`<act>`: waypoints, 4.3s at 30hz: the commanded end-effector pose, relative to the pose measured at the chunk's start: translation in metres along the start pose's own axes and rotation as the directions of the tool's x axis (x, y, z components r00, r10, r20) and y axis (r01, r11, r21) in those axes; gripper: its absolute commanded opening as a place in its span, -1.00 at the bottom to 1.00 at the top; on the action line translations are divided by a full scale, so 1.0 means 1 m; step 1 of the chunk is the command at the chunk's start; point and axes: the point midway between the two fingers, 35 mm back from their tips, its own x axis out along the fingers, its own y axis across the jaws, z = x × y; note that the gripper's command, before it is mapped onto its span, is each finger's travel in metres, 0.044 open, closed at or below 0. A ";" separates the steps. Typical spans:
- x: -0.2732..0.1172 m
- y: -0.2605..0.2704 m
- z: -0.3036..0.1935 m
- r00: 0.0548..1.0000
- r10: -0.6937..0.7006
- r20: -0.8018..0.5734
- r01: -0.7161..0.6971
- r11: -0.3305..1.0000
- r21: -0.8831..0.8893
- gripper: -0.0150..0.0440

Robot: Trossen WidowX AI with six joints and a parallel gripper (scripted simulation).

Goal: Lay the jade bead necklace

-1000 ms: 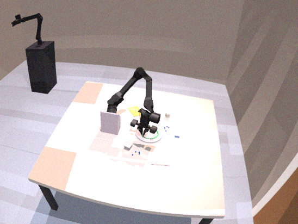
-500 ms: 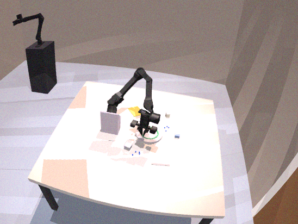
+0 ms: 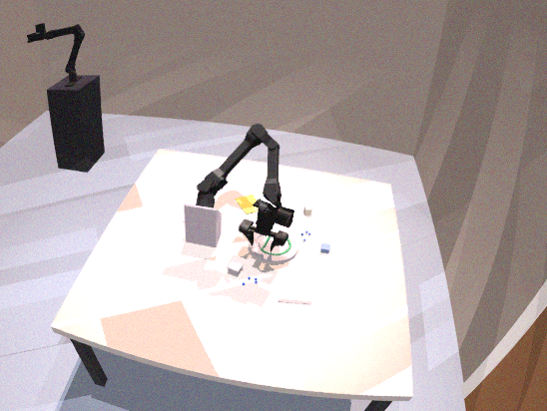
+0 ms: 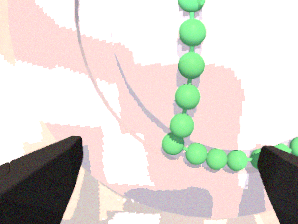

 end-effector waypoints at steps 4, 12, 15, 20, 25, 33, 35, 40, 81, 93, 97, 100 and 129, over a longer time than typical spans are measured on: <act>-0.002 0.000 0.000 1.000 0.003 -0.002 -0.003 1.000 -0.003 1.00; -0.002 0.000 0.000 1.000 0.003 -0.002 -0.003 1.000 -0.003 1.00; -0.002 0.000 0.000 1.000 0.003 -0.002 -0.003 1.000 -0.003 1.00; -0.002 0.000 0.000 1.000 0.003 -0.002 -0.003 1.000 -0.003 1.00; -0.026 -0.002 0.008 1.000 0.003 -0.003 -0.002 0.996 0.092 0.56; -0.025 -0.003 0.011 1.000 0.003 -0.003 -0.002 0.991 0.130 -0.08; -0.019 -0.002 0.011 1.000 0.003 -0.003 -0.003 0.991 0.130 -0.08; -0.025 -0.006 0.012 1.000 -0.007 -0.003 0.007 0.993 0.119 -0.08; 0.004 -0.005 0.012 1.000 -0.001 -0.005 0.002 0.993 0.121 -0.49; 0.004 -0.005 0.012 1.000 -0.001 -0.005 0.002 0.993 0.121 -0.49; 0.004 -0.005 0.012 1.000 -0.001 -0.005 0.002 0.993 0.121 -0.49; 0.004 -0.005 0.012 1.000 -0.001 -0.005 0.002 0.993 0.121 -0.49; -0.002 0.007 0.007 1.000 0.004 -0.002 -0.003 0.991 0.131 -0.49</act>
